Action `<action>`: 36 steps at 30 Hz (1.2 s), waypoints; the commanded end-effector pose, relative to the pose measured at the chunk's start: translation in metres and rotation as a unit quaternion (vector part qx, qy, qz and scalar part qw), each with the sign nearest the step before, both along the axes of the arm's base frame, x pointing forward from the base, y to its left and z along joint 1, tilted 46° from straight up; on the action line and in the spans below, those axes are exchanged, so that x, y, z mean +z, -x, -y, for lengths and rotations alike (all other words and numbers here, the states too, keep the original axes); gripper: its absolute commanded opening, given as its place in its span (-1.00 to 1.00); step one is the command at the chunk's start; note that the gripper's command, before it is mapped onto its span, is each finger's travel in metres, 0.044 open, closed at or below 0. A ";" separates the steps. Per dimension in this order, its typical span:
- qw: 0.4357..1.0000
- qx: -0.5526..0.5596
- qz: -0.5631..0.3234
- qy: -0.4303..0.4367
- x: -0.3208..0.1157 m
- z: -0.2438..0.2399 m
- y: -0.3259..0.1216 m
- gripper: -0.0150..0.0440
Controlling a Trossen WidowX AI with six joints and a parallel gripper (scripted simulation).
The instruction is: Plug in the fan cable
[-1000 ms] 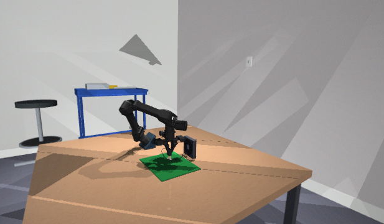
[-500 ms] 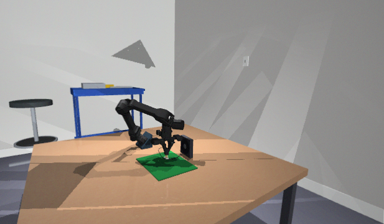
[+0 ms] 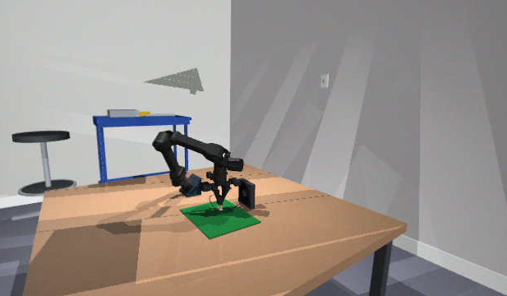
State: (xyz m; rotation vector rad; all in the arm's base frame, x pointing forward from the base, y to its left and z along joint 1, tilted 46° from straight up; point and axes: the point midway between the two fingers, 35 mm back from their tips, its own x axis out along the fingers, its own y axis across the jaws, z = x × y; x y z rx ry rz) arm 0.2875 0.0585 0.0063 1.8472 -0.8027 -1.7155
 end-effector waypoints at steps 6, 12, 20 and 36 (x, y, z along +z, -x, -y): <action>1.000 0.001 0.002 0.001 -0.001 0.001 0.000 -0.49; 1.000 0.002 0.001 0.001 -0.002 0.002 0.000 -0.49; 1.000 0.003 0.000 0.001 -0.003 0.004 0.001 -0.49; 1.000 0.003 -0.001 0.001 -0.007 0.009 0.000 -0.49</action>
